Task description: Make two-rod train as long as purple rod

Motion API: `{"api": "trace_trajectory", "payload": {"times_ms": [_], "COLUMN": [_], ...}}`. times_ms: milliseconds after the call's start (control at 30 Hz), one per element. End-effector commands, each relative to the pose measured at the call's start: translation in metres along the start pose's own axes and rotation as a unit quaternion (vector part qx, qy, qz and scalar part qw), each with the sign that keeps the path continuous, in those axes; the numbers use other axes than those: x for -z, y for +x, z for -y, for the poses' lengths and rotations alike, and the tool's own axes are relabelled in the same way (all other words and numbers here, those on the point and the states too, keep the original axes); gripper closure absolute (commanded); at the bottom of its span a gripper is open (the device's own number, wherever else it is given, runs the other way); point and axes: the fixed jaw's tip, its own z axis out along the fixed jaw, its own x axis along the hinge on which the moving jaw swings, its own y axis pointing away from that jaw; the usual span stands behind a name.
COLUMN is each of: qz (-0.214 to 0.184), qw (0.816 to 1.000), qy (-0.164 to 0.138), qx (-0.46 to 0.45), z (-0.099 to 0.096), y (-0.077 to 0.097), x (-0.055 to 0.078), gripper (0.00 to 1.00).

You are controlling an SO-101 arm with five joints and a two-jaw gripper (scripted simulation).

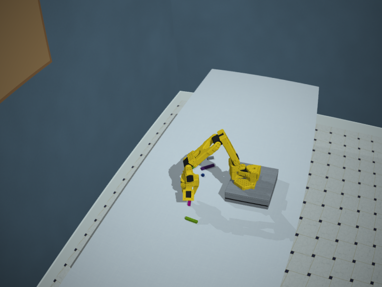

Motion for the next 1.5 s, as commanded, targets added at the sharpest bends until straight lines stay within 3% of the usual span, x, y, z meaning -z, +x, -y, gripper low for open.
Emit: {"api": "trace_trajectory", "payload": {"times_ms": [0,367,1000,1467], "qz": [0.000,0.000,0.000,0.000], "qw": [1.000,1.000,1.000,1.000], "qy": [-0.002,-0.002,-0.002,-0.002], "qx": [0.003,0.003,0.003,0.003], "z": [-0.002,-0.002,-0.002,-0.002], "y": [-0.002,-0.002,-0.002,-0.002], "x": [0.003,0.006,0.031,0.033], "gripper": [0.83,0.83,0.83,0.83]}}
